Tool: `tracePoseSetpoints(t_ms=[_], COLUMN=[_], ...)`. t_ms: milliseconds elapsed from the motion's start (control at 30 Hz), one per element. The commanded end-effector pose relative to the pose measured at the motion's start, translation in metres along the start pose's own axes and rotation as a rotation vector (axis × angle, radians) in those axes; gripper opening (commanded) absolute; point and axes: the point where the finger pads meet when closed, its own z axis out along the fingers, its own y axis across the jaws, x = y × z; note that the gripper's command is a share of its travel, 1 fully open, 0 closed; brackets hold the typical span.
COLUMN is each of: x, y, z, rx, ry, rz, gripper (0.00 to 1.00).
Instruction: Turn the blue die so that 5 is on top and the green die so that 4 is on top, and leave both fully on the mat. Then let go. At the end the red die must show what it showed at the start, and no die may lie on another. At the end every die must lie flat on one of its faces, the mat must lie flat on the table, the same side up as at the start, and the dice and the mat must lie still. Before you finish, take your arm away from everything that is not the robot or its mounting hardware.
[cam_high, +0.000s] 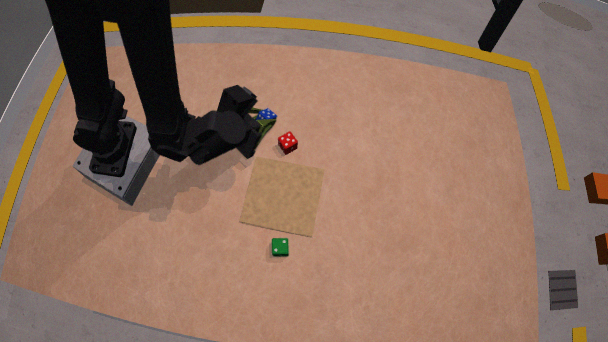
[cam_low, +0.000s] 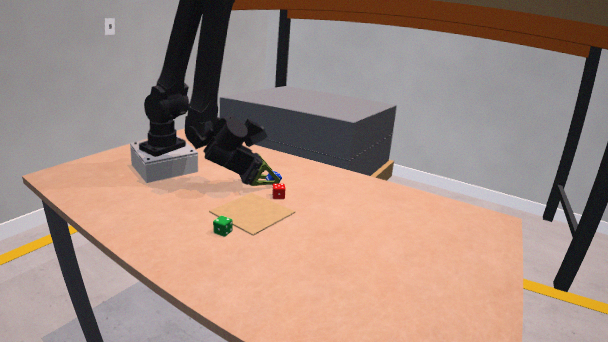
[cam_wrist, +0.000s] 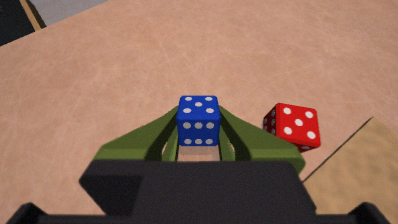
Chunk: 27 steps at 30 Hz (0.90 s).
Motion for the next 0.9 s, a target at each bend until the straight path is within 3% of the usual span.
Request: tracePoseSetpoints(t_ms=[0, 867], x=[-0.0034, -0.0034], y=[-0.0091, -0.0091], z=[0.0001, 0.0001], rx=[0.023, 0.023], ry=[-0.023, -0.023], rz=[-0.005, -0.005], gripper=[0.26, 0.26])
